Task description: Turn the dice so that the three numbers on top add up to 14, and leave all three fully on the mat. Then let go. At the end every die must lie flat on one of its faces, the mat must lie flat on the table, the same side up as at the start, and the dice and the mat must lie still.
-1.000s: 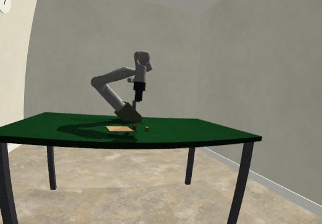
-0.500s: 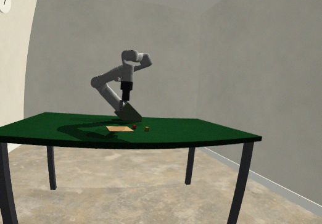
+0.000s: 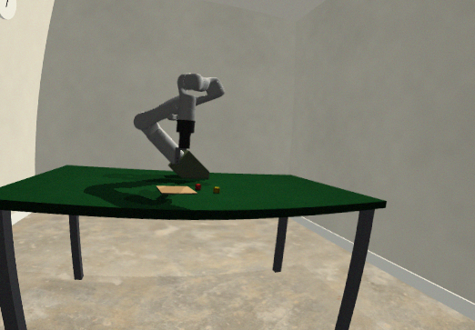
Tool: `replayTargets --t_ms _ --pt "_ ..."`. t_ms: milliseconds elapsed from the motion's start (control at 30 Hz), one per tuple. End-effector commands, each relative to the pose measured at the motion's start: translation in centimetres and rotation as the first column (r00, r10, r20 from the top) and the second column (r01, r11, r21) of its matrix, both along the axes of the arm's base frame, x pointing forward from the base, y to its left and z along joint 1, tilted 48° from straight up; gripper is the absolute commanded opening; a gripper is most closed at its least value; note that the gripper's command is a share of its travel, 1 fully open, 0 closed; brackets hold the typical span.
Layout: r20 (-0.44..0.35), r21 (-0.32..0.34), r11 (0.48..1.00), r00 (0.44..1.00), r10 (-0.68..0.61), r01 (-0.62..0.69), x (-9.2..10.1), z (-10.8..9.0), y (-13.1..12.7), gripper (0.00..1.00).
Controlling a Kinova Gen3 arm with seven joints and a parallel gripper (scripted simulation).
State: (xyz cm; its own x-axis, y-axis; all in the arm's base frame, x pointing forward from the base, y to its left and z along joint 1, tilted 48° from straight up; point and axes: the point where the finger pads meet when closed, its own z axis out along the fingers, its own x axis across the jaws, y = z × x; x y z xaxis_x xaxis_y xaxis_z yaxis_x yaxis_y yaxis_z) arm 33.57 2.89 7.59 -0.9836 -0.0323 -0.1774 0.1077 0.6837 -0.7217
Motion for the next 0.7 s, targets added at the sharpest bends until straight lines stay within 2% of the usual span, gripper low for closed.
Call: replayTargets --t_ms 0,267,600,667 --pt "0.001 0.001 1.000 1.000 0.001 -0.001 0.0 0.0 0.0 0.40" --pt "0.001 0.003 1.000 1.000 0.003 -0.003 0.1 -0.5 -0.5 0.40" --pt "0.001 0.003 1.000 1.000 0.003 -0.003 0.8 -3.3 -3.6 0.40" --pt "0.001 0.003 1.000 1.000 0.003 -0.003 0.8 -3.3 -3.6 0.40"
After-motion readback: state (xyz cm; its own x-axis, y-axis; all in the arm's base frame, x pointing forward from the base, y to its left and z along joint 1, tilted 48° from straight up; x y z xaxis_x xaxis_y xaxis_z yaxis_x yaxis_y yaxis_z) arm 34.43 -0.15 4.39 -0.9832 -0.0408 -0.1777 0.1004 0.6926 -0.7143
